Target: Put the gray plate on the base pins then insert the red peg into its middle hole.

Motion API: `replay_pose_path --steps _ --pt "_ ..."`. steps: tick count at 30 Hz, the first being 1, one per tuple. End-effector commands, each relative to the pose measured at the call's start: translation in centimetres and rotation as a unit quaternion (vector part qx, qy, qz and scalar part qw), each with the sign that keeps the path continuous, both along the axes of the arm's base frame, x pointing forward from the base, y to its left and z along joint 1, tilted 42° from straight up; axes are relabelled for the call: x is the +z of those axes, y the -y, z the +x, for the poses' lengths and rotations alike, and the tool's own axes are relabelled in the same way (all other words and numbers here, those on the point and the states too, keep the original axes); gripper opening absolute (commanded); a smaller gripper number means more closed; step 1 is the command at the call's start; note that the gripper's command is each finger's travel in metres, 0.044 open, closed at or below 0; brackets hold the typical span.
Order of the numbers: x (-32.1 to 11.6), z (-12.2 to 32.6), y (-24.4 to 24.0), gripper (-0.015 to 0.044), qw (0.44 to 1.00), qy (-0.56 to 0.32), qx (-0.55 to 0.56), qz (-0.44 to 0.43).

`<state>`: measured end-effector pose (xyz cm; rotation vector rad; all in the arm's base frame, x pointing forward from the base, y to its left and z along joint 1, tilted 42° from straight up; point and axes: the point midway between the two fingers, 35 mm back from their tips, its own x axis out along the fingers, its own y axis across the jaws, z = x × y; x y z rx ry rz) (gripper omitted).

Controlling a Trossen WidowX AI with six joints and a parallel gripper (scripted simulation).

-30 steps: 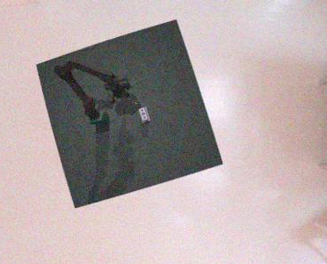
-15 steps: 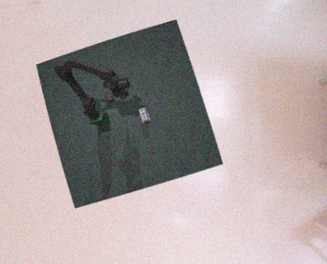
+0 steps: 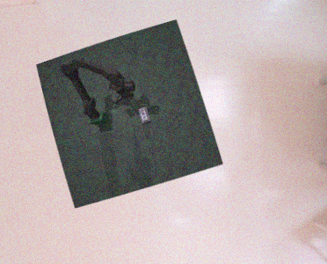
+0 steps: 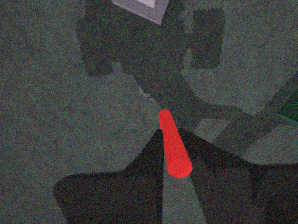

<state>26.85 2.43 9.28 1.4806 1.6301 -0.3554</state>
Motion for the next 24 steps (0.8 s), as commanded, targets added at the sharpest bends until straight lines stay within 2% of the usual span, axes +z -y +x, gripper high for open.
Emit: replay_pose_path --steps 1,24 --pt "-0.3 0.7 0.8 0.0000 1.000 0.001 0.001 -0.004" --pt "-3.5 4.6 5.5 0.0000 1.000 0.003 0.001 -0.006"
